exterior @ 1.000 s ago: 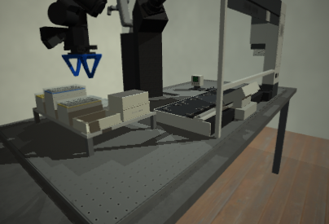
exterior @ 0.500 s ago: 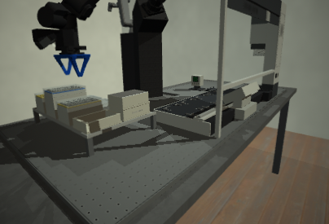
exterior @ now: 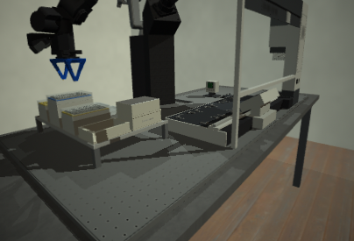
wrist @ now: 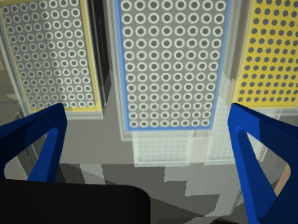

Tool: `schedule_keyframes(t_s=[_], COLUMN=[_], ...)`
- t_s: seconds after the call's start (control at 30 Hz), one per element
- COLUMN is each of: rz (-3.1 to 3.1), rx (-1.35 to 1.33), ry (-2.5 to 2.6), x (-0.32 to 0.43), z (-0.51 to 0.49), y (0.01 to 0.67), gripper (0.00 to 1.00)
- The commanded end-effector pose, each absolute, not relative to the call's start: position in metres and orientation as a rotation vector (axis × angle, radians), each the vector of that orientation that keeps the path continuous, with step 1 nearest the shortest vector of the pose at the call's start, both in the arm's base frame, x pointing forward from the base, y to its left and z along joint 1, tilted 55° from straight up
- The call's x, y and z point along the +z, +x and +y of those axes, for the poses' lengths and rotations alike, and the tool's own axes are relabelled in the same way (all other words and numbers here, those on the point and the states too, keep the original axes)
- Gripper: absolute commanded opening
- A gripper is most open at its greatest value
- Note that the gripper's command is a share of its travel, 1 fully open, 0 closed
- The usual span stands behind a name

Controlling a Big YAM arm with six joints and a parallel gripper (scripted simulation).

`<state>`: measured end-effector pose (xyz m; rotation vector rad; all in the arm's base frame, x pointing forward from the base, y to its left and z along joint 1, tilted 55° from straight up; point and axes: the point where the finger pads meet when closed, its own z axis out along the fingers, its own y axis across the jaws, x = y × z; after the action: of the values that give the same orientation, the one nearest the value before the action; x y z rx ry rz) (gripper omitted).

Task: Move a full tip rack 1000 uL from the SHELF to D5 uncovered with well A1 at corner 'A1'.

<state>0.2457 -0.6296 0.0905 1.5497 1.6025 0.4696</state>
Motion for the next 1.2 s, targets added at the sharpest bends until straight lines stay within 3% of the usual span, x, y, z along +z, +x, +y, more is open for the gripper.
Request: schedule_keyframes(t_s=[0.0, 1.17], rz=[1.597, 1.606], rx=[0.431, 0.437], ry=[1.536, 1.522], x=[0.081, 0.086], z=[-0.642, -0.640], y=[0.223, 0.229], gripper=[1.00, 1.00])
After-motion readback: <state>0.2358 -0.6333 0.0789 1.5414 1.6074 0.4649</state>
